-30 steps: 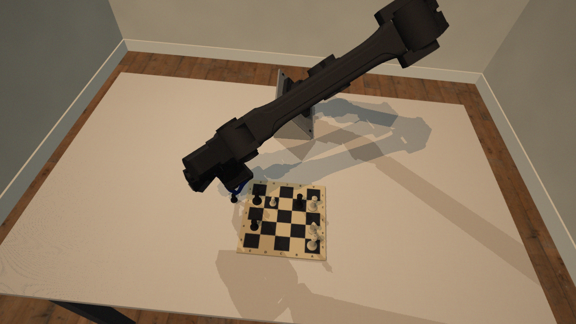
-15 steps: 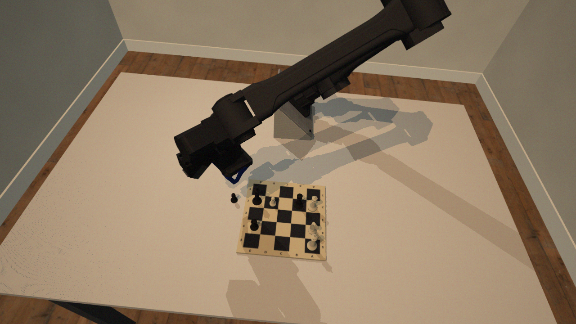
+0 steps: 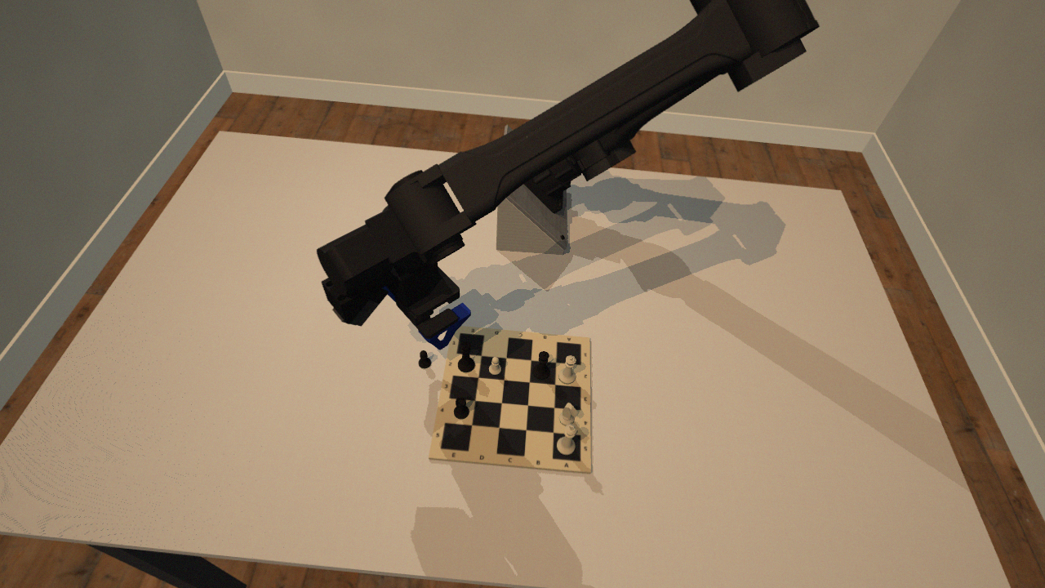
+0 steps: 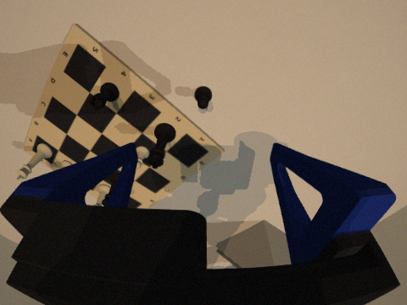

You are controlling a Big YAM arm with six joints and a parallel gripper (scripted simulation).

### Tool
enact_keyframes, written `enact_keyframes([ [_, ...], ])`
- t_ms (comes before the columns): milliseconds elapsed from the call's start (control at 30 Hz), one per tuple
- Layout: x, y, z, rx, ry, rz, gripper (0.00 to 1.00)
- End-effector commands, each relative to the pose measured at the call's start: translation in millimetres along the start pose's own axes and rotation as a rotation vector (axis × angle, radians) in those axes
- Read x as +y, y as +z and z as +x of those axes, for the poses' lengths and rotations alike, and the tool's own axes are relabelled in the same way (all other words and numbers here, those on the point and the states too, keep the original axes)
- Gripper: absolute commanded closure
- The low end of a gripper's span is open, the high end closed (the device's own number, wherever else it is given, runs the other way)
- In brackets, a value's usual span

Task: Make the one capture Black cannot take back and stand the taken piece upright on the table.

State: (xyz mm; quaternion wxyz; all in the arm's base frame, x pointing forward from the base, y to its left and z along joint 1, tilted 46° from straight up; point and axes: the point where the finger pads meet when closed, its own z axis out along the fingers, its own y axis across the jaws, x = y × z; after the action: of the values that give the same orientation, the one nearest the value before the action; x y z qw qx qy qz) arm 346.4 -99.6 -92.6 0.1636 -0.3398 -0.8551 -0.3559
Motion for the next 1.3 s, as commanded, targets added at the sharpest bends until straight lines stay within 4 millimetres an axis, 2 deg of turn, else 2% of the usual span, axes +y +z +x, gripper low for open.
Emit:
enact_keyframes([
  [0, 10, -16, -12, -0.041, -0.028, 0.002, 0.0],
  [333, 11, -16, -11, -0.04, -0.044, 0.003, 0.0],
  [467, 14, -7, 4, -0.014, -0.116, 0.006, 0.0],
  [767, 47, -8, 30, -0.005, -0.603, 0.007, 0.0],
  [833, 47, -8, 30, -0.005, -0.603, 0.007, 0.0],
  [867, 55, -12, 29, -0.014, -0.735, 0.012, 0.0],
  [900, 56, -7, 38, -0.007, -0.784, 0.011, 0.0],
  [1033, 72, -7, 54, -0.01, -0.983, 0.012, 0.0],
  [1100, 79, -6, 61, -0.009, -1.08, 0.012, 0.0],
  [1133, 87, -11, 57, -0.014, -1.13, 0.016, 0.0],
  [1200, 86, -6, 67, -0.008, -1.229, 0.015, 0.0],
  [1267, 79, -11, 65, -0.017, -1.333, 0.016, 0.0],
])
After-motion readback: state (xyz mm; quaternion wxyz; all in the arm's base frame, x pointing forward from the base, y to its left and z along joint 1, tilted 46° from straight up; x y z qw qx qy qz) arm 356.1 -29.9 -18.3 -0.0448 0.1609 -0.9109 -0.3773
